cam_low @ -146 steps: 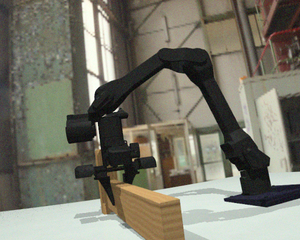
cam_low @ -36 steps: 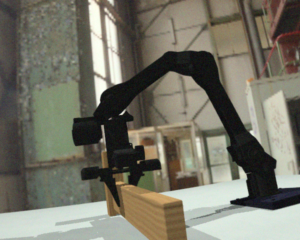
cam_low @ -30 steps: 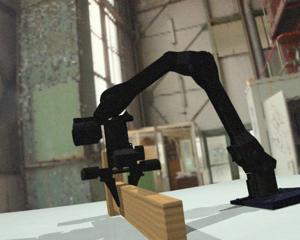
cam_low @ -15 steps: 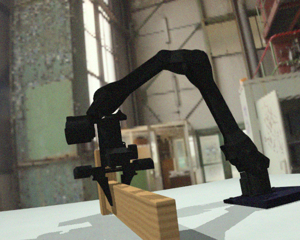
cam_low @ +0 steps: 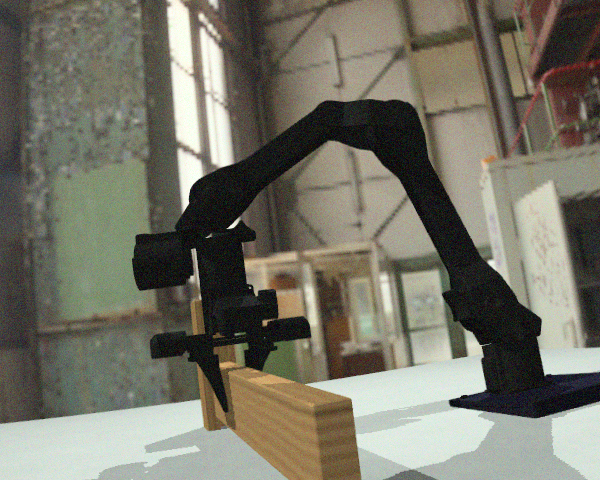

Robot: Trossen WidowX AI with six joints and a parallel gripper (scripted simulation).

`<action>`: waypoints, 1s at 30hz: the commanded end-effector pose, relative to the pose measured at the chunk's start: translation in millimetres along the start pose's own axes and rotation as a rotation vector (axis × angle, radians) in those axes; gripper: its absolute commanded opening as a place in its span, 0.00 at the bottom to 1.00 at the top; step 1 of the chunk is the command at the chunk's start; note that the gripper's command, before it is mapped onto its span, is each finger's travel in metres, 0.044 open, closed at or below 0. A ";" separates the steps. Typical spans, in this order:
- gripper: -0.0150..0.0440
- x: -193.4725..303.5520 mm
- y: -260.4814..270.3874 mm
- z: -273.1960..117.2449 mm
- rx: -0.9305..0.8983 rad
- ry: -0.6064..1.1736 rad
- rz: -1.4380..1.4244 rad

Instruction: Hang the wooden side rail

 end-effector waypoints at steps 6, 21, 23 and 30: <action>0.25 1.5 -1.4 -3.5 0.008 0.005 -0.004; 0.25 2.5 -2.8 -3.9 0.008 0.005 -0.004; 0.25 2.7 -3.1 -3.7 0.008 0.005 -0.004; 0.25 3.5 -3.3 -2.9 0.008 0.005 -0.004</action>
Point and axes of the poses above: the point midway between the two fingers, 35 mm back from their tips, its own z axis out along the fingers, its own y axis across the jaws, x = y × z, the point moved 5 cm from there along -z, back along the fingers, and after that the axes turned 11 degrees about z, right-handed, at the moved point
